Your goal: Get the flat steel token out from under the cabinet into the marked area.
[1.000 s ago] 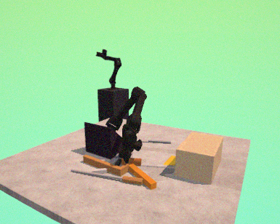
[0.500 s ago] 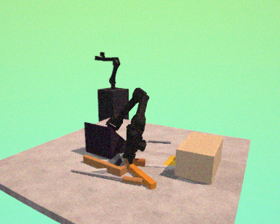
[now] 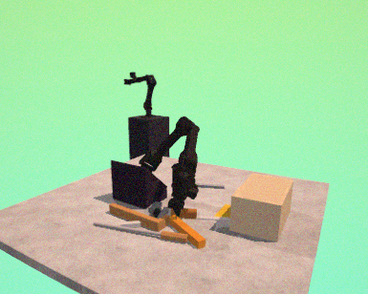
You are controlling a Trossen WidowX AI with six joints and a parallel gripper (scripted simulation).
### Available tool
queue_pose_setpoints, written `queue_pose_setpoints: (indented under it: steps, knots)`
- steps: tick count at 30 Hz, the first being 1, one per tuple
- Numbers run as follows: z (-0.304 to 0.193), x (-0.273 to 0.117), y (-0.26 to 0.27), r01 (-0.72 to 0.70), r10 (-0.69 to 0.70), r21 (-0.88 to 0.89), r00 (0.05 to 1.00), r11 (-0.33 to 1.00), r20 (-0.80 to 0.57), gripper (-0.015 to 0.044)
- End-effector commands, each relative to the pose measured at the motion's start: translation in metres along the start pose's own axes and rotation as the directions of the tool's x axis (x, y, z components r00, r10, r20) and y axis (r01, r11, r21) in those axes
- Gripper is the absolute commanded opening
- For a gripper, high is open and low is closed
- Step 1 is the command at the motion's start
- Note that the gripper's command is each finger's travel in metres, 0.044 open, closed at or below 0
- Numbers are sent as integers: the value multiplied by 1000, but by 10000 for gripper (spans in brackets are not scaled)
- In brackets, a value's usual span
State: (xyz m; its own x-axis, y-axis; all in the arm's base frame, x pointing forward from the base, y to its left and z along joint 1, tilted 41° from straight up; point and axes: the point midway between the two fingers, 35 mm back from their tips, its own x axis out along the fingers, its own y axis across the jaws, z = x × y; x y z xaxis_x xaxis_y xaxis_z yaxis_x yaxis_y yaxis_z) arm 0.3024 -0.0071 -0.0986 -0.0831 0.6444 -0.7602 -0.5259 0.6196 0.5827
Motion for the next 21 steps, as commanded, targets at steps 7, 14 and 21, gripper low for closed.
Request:
queue_pose_setpoints:
  steps: [7,14,21]
  knots:
    - [19,0,-1,-1,1,-1,1000,1000,5,0]
    - [29,0,-1,-1,1,-2,1000,1000,5,0]
    - [39,-1,-1,-1,1,-2,1000,1000,6,0]
